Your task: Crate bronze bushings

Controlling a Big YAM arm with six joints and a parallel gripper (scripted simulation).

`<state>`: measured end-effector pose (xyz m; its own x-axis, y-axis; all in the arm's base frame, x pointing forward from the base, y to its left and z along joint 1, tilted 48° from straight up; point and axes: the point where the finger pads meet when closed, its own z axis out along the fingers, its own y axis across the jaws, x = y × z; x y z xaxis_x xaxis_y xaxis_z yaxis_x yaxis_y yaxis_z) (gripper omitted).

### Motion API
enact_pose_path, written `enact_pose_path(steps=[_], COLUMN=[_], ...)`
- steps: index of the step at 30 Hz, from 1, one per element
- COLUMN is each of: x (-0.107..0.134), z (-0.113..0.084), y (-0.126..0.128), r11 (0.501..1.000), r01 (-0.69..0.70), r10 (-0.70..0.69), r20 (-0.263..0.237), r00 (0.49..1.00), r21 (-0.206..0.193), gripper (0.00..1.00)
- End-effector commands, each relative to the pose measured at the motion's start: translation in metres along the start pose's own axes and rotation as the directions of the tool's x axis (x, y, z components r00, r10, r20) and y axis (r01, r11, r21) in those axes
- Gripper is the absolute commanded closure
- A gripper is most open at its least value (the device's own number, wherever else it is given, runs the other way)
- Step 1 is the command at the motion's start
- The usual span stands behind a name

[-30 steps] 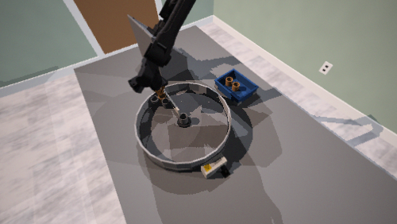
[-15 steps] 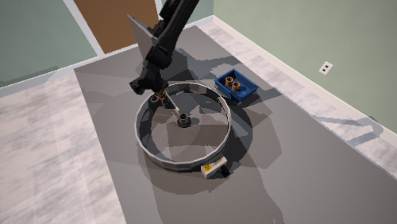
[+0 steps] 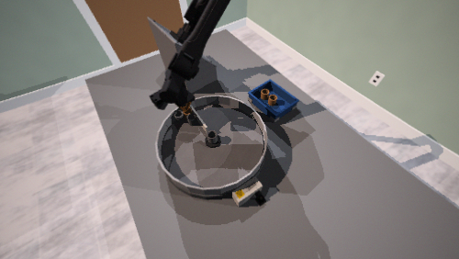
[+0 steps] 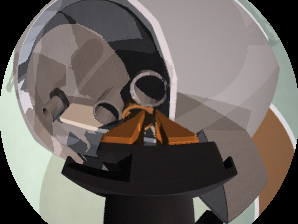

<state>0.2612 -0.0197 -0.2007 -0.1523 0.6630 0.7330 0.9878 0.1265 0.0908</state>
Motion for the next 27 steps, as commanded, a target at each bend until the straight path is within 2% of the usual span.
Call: enact_pose_path(steps=[1,15,16,27], x=[-0.0064,-0.0064,-0.0064,-0.0065], z=[-0.0086,-0.0086,-0.0086,-0.0089], y=[0.0072,0.0072,0.0072,0.0081], r11=[1.000,1.000,1.000,1.000], r01=[-0.004,-0.004,-0.004,0.000], r10=[0.004,0.004,0.004,0.000], r20=[0.018,0.018,0.018,0.017], r00=[1.000,1.000,1.000,1.000], r21=[-0.029,-0.029,-0.029,-0.030], gripper=[0.87,0.87,1.00,1.00])
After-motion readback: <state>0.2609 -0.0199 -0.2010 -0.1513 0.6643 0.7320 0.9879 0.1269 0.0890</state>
